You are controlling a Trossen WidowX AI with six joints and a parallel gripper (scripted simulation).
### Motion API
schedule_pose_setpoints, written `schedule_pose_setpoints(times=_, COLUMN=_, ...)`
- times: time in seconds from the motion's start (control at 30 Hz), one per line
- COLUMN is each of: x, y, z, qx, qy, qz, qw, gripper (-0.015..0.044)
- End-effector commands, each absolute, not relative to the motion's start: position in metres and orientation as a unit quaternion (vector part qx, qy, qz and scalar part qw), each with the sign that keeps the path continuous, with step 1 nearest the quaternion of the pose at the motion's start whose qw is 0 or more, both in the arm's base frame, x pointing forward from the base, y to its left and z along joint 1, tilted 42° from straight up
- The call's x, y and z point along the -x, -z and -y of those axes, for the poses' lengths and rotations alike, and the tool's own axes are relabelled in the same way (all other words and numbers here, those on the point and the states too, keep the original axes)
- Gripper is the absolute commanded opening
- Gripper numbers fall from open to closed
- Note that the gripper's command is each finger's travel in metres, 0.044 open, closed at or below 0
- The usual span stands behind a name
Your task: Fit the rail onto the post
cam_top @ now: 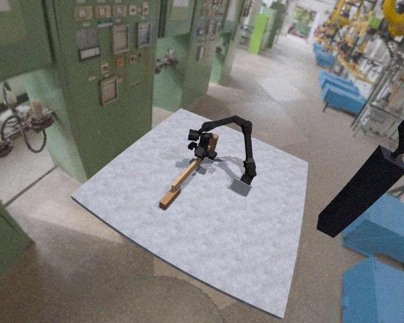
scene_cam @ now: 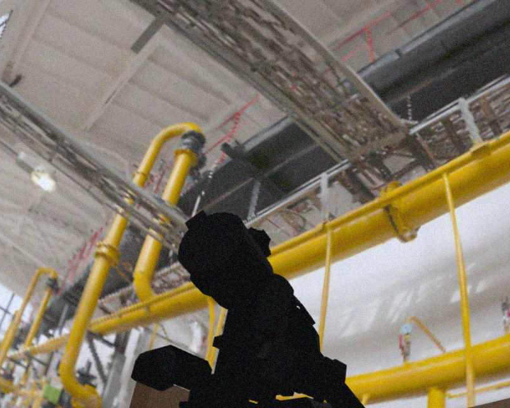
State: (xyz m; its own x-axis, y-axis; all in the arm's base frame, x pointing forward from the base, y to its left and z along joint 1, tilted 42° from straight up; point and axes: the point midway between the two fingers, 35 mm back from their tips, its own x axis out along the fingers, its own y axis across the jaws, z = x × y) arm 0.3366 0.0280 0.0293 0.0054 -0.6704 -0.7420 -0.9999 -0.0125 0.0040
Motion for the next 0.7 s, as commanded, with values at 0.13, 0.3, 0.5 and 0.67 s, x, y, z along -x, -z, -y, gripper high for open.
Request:
schedule_pose_setpoints(times=0.13, x=-0.3374, y=-0.0343, z=-0.0274, qx=0.653, qy=-0.29, qz=-0.639, qw=0.286, gripper=0.0)
schedule_pose_setpoints(times=0.3, x=-0.3374, y=-0.0356, z=-0.0264, qx=0.653, qy=-0.29, qz=-0.639, qw=0.286, gripper=0.0)
schedule_pose_setpoints(times=0.5, x=-0.3374, y=-0.037, z=-0.0252, qx=0.653, qy=-0.29, qz=-0.639, qw=0.286, gripper=0.0)
schedule_pose_setpoints(times=0.67, x=-0.3374, y=-0.0381, z=-0.024, qx=0.653, qy=-0.29, qz=-0.639, qw=0.286, gripper=0.0)
